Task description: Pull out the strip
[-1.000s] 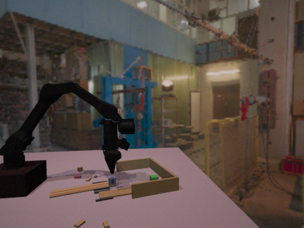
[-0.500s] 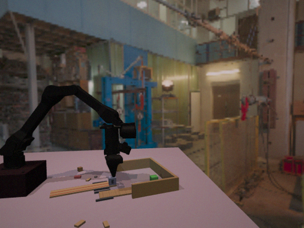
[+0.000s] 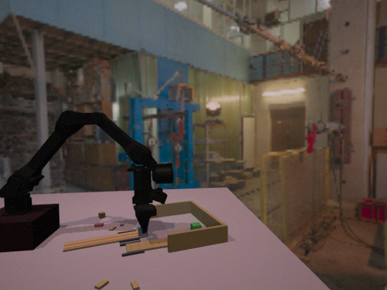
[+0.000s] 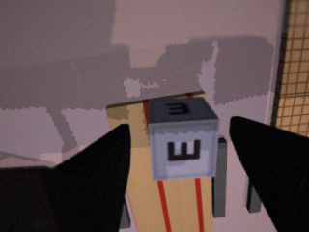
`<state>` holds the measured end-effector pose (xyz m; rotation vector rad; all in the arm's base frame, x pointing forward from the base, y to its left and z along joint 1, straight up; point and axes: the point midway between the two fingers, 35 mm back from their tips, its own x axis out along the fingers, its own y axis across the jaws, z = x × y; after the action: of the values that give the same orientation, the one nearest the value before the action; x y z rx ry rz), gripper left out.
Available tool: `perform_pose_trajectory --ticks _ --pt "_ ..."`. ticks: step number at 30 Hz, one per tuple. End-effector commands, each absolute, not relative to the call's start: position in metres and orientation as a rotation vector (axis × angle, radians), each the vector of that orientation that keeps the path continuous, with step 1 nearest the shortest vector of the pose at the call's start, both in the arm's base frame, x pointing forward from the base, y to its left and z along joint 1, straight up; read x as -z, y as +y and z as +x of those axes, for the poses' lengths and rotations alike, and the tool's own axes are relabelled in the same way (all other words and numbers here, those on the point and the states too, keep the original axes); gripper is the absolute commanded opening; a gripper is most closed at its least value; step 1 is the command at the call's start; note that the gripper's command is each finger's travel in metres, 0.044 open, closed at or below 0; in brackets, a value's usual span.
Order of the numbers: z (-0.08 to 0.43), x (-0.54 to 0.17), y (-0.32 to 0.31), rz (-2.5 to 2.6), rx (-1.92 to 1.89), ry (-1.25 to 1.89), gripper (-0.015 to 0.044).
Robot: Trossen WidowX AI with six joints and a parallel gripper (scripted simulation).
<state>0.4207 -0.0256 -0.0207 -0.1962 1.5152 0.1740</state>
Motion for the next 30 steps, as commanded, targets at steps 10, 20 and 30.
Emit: perform_pose_trajectory --ticks 10,20,30 --pt "0.419 0.028 -0.026 -0.195 -0.175 1.520 0.0198" --pt "0.419 0.028 -0.026 -0.195 -0.175 1.520 0.0053" --pt "0.392 0.006 -0.024 -0.181 -0.164 1.519 0.0000"
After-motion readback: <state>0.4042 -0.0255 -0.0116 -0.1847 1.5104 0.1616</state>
